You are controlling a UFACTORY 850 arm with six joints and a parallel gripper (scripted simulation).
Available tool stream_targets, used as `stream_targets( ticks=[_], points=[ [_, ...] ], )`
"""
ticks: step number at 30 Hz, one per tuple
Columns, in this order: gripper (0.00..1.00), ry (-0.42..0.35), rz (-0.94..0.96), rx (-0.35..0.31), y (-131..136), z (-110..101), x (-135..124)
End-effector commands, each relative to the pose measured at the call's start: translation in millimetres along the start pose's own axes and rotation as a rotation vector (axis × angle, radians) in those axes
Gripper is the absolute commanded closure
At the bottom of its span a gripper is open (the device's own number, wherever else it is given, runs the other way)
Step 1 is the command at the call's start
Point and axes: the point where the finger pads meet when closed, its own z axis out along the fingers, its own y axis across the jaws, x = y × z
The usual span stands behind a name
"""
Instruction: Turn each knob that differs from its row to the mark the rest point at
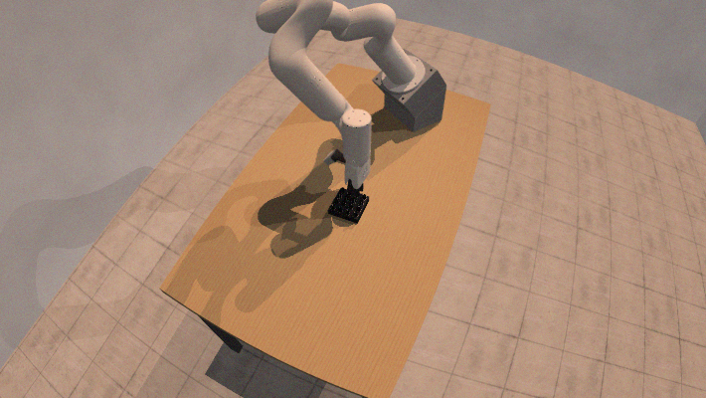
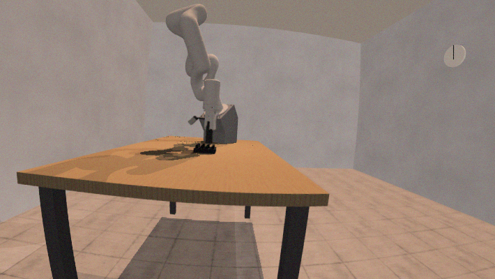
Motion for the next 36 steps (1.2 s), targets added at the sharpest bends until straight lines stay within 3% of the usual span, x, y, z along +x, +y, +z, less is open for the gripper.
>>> stream_targets(
  ticks=[1,36],
  points=[
    [0.81,0.000,0.000,0.001,-0.4,-0.3,-0.1],
    [0.81,0.000,0.000,0.001,-0.4,7.4,-0.1]
  ],
)
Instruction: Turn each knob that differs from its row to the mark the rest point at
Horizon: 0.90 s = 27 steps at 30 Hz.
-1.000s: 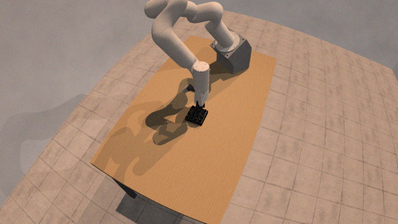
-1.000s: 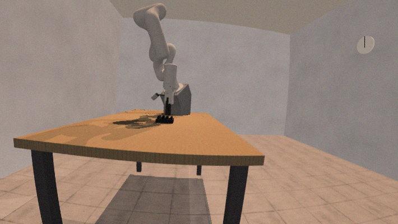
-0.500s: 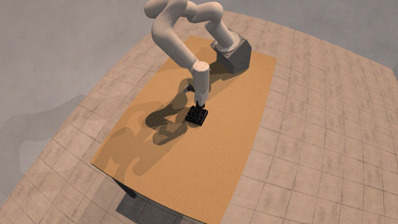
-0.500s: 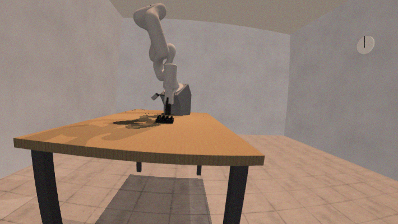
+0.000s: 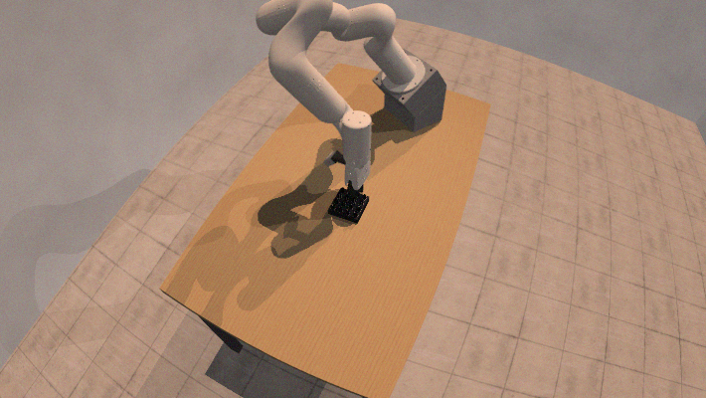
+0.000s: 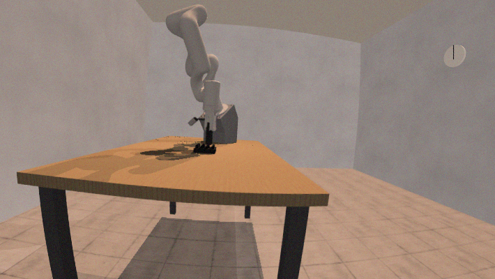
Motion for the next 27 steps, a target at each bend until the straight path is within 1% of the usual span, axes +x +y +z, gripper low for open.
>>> stream_targets(
  ticks=[1,9,27],
  points=[
    [0.81,0.000,0.000,0.001,-0.5,2.2,-0.1],
    [0.81,0.000,0.000,0.001,-0.5,5.6,-0.1],
    [0.81,0.000,0.000,0.001,-0.5,5.8,-0.1]
  ],
)
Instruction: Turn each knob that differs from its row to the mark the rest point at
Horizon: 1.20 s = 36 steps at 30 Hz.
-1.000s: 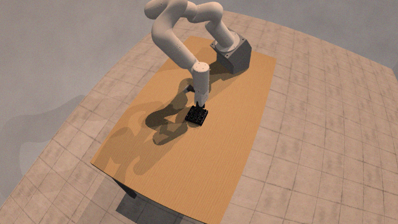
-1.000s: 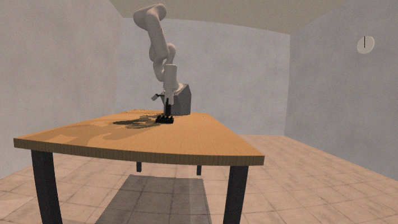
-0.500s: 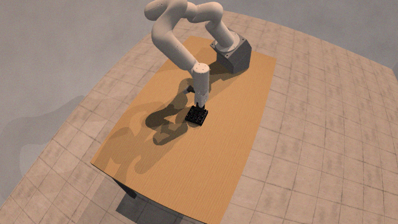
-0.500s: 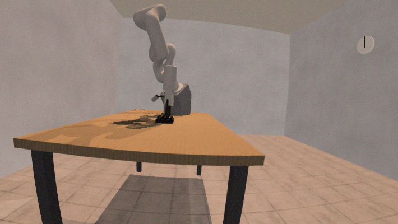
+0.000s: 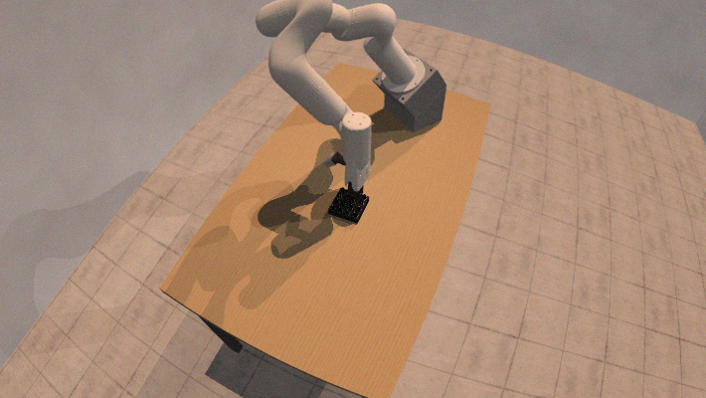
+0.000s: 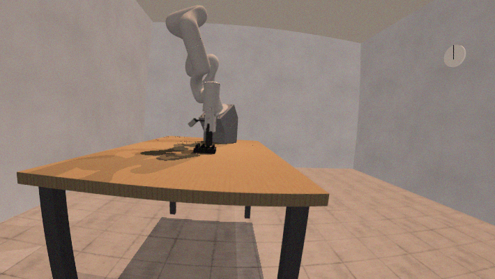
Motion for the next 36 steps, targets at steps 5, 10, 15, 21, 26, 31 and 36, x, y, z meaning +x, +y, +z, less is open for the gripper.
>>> stream_targets(
  ticks=[5,10,15,21,26,31,36],
  points=[
    [0.81,0.000,0.000,0.001,-0.4,-0.2,-0.1],
    [0.81,0.000,0.000,0.001,-0.4,-0.2,-0.1],
    [0.81,0.000,0.000,0.001,-0.4,-0.2,-0.1],
    [0.92,0.000,0.000,0.001,-0.4,-0.2,-0.1],
    [0.92,0.000,0.000,0.001,-0.4,-0.2,-0.1],
    [0.92,0.000,0.000,0.001,-0.4,-0.2,-0.1],
    [0.92,0.000,0.000,0.001,-0.4,-0.2,-0.1]
  ],
)
